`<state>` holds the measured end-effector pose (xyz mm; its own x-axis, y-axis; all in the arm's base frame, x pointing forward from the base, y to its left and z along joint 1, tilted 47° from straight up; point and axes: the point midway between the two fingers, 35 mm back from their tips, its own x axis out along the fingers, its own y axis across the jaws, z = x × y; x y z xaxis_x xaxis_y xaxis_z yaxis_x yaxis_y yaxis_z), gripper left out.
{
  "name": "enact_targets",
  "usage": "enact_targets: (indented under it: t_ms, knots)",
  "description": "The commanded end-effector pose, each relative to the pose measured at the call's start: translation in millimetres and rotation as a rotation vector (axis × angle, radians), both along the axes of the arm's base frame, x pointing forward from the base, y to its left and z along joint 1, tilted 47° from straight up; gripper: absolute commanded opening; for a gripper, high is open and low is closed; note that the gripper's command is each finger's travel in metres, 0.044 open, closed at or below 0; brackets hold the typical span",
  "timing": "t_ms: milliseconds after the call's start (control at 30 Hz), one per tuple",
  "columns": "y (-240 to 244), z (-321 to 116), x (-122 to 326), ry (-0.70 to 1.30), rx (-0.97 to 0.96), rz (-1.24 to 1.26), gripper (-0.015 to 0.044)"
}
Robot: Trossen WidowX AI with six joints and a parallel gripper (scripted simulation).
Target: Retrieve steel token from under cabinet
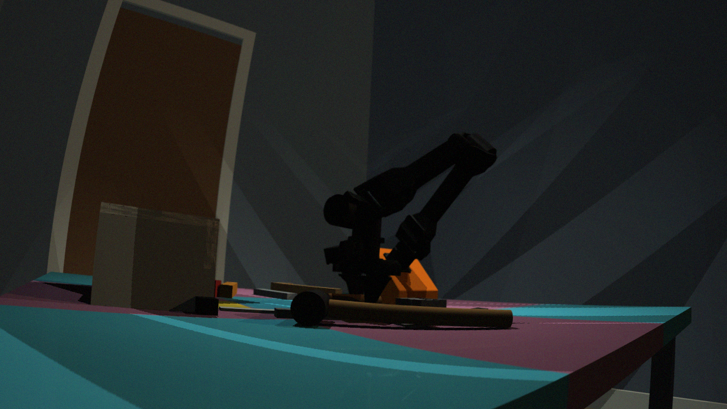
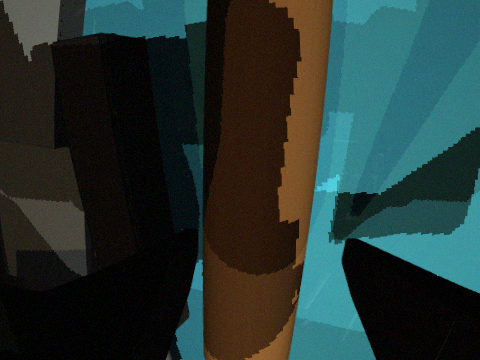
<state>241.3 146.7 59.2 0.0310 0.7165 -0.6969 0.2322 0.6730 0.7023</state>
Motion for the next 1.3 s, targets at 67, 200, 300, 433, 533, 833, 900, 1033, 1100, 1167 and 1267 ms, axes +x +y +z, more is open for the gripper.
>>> enact_targets:
  t_ms: [67,200,300,433,533,833,900,1033,1100,1167,1267]
  knots:
    - [6.2,3.5,0.8,-0.009,0.018,0.015,0.0270]
    - [6.2,3.5,0.8,-0.009,0.018,0.015,0.0270]
    - [6.2,3.5,0.8,-0.009,0.018,0.015,0.0270]
    - [6.2,3.5,0.8,-0.009,0.018,0.015,0.0270]
    - [6.2,3.5,0.8,-0.009,0.018,0.015,0.0270]
    - [6.2,3.5,0.8,-0.009,0.018,0.015,0.0270]
    - [6.2,3.5,0.8,-0.009,0.018,0.015,0.0270]
    - [6.2,3.5,0.8,-0.009,0.018,0.015,0.0270]
    - [6.2,3.5,0.8,-0.009,0.018,0.015,0.0270]
    - [1.0,0.5,0.5,-0.003,0.001,0.002,0.0262]
    - [1.0,0.5,0.5,-0.003,0.001,0.002,0.0242]
